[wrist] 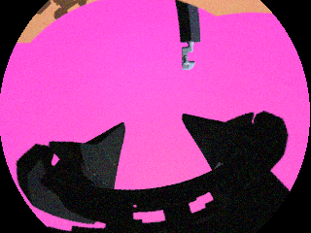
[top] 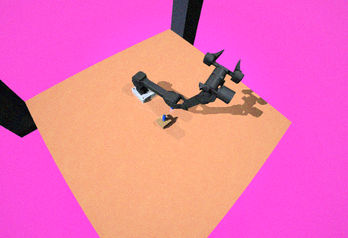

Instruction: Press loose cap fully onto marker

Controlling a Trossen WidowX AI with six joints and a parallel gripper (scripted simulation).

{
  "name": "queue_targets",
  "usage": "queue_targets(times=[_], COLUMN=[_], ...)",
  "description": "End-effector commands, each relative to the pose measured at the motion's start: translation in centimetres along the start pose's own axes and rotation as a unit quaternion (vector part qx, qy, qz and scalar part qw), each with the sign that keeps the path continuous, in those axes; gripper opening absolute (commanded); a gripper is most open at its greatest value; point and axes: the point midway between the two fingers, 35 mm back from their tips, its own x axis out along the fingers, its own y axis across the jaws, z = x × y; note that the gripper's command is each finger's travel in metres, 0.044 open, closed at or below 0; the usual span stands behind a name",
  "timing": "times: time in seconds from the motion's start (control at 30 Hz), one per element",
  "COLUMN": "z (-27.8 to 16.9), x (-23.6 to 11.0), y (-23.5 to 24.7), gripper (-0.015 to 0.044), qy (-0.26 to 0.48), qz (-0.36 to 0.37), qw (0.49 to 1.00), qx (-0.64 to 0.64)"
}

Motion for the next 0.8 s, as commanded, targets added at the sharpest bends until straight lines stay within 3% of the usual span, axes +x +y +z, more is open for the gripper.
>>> queue_targets(times=[0.0, 0.17, 0.47, 0.77], z=[-0.1, -1.8, -4.5, -7.3], x=[0.2, 5.0, 11.2, 11.5], y=[-0.2, -5.8, -18.9, -33.3], gripper=[0.0374, 0.0247, 0.0247, 0.0247], qy=[0.001, 0.025, 0.108, 0.248], qz=[-0.003, -0.078, -0.237, -0.376], qw=[1.000, 0.993, 0.947, 0.841], qx=[-0.003, -0.082, -0.186, -0.299])
